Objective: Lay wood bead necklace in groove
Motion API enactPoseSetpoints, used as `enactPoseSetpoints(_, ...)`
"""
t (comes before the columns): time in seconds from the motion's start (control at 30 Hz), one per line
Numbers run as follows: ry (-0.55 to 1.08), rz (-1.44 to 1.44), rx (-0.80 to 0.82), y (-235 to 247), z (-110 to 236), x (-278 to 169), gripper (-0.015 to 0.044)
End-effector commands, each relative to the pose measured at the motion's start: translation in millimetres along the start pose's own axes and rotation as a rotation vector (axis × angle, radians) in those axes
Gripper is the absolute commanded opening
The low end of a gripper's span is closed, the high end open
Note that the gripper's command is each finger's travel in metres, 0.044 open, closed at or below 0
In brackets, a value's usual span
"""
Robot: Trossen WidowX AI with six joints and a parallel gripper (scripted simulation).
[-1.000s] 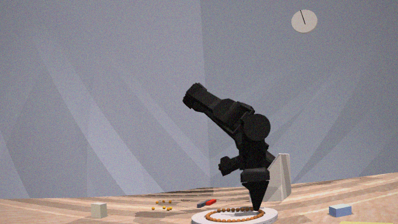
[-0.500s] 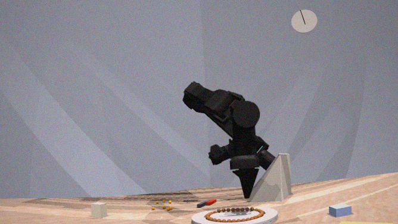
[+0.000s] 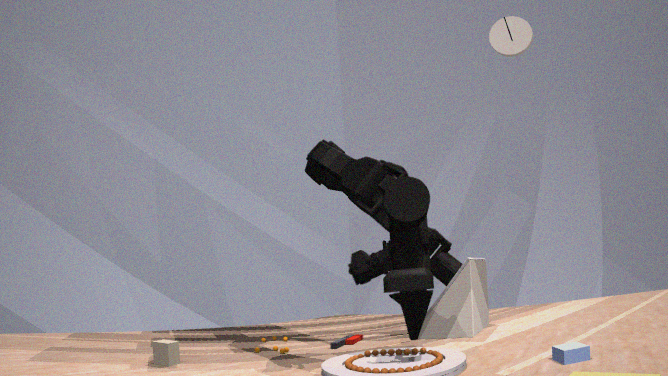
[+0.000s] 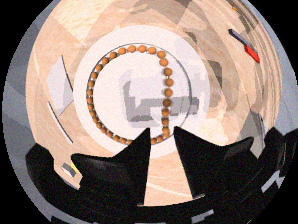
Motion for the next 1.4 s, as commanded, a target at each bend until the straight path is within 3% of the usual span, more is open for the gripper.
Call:
enactPoseSetpoints(0.0, -0.005, 0.012, -0.012, -4, -9, 0, 0.0120)
enactPoseSetpoints(0.6, -0.008, 0.015, -0.017, -6, -25, 1, 0.0120)
enactPoseSetpoints(0.77, -0.004, 0.006, -0.012, -4, -23, 1, 0.0000)
enactPoseSetpoints(1.37, -0.004, 0.006, -0.012, -4, -23, 1, 0.0000)
Point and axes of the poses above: the point midway between the two fingers, 35 mm back from their tips, its own z axis back along the fingers, its own y axis across the jaws, x = y × z, the point moved 1 cm from there along z, back along the fingers, and after that the axes turned 8 degrees about -z, right-handed, at the moved point
